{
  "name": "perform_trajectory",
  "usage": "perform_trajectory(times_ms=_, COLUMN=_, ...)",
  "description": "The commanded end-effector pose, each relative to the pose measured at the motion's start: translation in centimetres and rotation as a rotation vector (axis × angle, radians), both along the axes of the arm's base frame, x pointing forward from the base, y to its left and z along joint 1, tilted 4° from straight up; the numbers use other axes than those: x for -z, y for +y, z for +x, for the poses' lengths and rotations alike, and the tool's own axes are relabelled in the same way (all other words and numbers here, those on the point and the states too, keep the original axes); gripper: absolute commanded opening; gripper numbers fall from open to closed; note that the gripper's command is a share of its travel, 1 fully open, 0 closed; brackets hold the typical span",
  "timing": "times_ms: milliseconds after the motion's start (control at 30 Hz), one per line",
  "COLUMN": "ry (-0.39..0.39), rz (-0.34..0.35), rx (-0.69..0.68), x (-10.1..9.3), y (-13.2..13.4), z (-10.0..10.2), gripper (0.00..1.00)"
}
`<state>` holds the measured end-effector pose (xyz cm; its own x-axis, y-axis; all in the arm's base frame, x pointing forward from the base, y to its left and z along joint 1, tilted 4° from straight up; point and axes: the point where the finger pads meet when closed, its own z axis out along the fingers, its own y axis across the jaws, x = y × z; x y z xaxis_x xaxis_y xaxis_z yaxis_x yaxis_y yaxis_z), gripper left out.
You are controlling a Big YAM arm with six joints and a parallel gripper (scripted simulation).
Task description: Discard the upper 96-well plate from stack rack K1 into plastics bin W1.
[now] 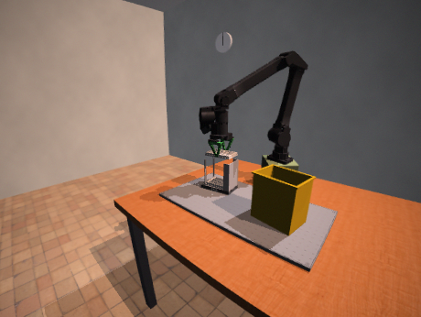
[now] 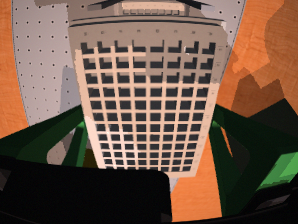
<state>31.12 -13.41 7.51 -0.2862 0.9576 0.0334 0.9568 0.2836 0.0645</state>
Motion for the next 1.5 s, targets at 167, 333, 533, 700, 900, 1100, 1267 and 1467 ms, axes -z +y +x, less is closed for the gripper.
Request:
perform_trajectory(times_ms=167, ry=-0.055, rz=-0.026, rx=0.006, x=-3.7, y=-1.4, z=1.3, gripper=0.00)
perform_trajectory(times_ms=333, ry=-0.044, rz=-0.020, rx=0.006, x=-4.1, y=-1.2, z=0.8, gripper=0.00)
perform_trajectory(times_ms=533, ry=-0.034, rz=-0.015, rx=0.006, x=-4.4, y=-1.3, z=0.9, gripper=0.00)
perform_trajectory(times_ms=700, ry=-0.064, rz=-0.031, rx=0.006, x=-6.5, y=-1.7, z=1.4, gripper=0.00)
perform_trajectory(times_ms=900, ry=-0.052, rz=-0.025, rx=0.005, x=-7.1, y=-1.7, z=1.3, gripper=0.00)
perform_trajectory(times_ms=1100, ry=0.006, rz=0.004, rx=0.009, x=-5.1, y=-0.8, z=-0.4, gripper=0.00)
perform_trajectory(times_ms=1267, ry=-0.011, rz=-0.004, rx=0.009, x=-5.7, y=-1.1, z=0.1, gripper=0.00)
perform_trajectory(times_ms=1467, ry=-0.011, rz=-0.004, rx=0.009, x=-5.7, y=-1.1, z=0.1, gripper=0.00)
